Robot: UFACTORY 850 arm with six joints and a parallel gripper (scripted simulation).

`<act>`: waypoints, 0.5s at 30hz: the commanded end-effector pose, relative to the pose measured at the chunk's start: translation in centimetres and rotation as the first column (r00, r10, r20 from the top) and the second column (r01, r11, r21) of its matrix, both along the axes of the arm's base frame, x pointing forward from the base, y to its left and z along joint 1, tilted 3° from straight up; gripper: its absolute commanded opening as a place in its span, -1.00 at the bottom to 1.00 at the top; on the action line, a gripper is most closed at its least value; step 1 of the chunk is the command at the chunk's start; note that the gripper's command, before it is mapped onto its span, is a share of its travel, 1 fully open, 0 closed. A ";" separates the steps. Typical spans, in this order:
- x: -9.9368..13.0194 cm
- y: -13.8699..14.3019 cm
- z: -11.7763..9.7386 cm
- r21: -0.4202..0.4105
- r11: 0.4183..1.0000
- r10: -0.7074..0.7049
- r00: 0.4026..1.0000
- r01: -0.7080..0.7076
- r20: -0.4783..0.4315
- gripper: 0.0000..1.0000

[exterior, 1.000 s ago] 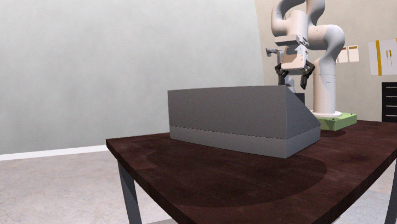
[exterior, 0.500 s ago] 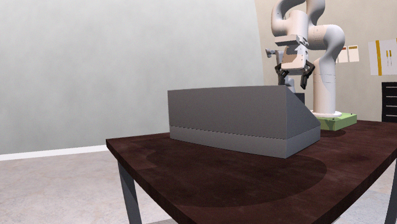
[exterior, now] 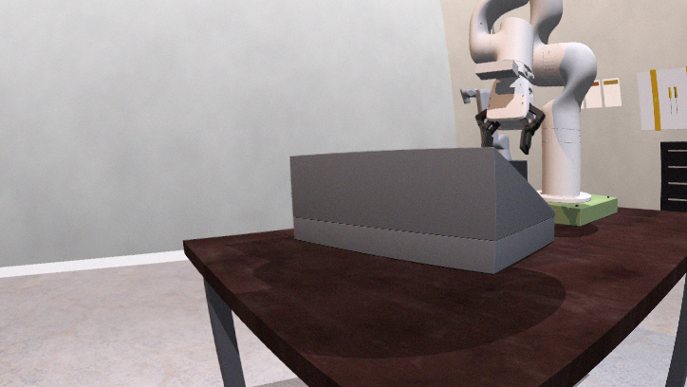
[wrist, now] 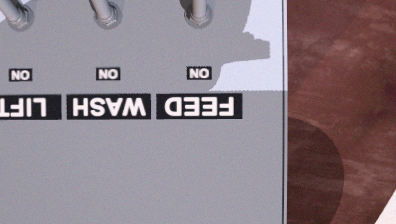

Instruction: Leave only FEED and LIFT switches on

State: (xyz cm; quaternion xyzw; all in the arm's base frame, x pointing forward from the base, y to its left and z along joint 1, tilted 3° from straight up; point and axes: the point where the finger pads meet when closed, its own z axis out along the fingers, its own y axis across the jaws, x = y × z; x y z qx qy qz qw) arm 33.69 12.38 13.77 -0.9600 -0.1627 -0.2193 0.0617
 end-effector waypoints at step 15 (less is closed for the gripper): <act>0.9 -2.2 -0.1 0.001 1.000 0.000 1.000 0.000 0.001 1.00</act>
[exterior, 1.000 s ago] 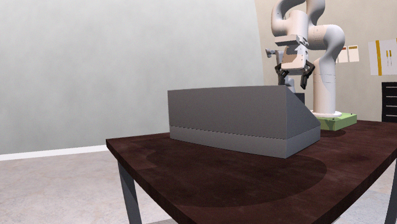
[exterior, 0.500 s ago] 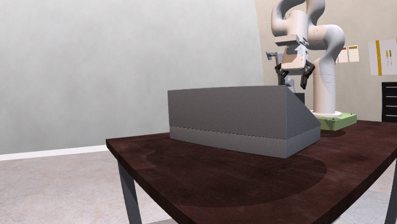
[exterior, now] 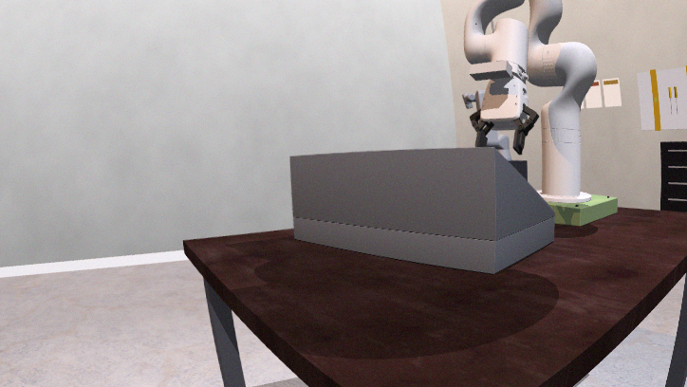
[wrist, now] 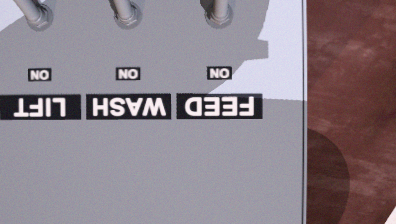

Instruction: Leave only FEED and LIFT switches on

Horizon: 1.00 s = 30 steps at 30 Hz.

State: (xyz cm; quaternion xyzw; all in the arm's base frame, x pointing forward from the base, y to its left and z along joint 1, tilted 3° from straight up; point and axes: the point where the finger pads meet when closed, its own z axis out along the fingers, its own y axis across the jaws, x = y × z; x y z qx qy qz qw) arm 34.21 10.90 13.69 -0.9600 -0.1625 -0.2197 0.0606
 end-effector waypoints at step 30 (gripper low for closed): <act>2.0 -5.3 -0.2 0.003 1.000 0.001 1.000 -0.001 0.000 1.00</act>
